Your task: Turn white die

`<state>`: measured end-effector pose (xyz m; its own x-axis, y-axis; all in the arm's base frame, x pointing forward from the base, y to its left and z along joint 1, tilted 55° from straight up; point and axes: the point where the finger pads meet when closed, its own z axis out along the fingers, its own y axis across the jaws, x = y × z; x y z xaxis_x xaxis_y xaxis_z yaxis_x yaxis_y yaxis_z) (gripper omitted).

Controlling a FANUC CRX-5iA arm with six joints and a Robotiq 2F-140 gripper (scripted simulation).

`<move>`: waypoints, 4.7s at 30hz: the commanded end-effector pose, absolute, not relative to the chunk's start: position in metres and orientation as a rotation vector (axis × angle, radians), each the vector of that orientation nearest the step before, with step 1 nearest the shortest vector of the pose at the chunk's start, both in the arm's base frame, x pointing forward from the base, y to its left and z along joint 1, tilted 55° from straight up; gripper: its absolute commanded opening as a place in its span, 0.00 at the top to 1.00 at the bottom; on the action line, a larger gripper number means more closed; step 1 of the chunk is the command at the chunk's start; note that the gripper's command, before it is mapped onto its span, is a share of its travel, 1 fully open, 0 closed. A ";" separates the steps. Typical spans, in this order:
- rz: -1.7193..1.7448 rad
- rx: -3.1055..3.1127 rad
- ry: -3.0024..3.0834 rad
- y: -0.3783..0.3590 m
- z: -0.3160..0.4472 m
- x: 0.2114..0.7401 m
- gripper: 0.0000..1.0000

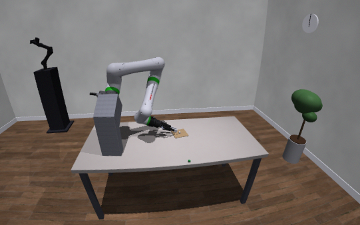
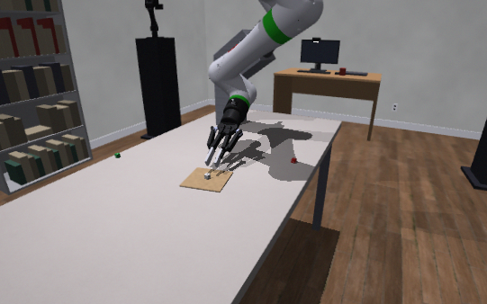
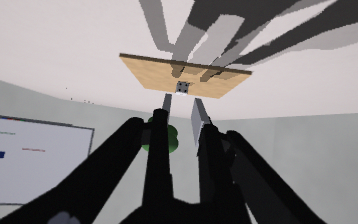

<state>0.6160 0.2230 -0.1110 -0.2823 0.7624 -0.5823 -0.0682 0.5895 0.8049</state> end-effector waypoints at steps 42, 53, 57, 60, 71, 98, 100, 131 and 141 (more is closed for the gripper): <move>1.050 0.453 1.957 0.166 -0.066 0.621 0.73; 1.138 0.339 2.172 0.152 -0.058 0.635 0.73; 1.173 0.295 2.249 0.148 -0.055 0.640 0.73; 1.176 0.289 2.261 0.147 -0.054 0.641 0.73; 1.257 0.148 2.503 0.133 -0.047 0.656 0.73; 1.334 0.045 2.609 0.128 -0.038 0.666 0.00; 1.334 0.045 2.609 0.127 -0.037 0.665 0.00; 1.334 0.045 2.609 0.100 -0.017 0.658 0.00; 1.334 0.045 2.609 0.100 -0.017 0.658 0.00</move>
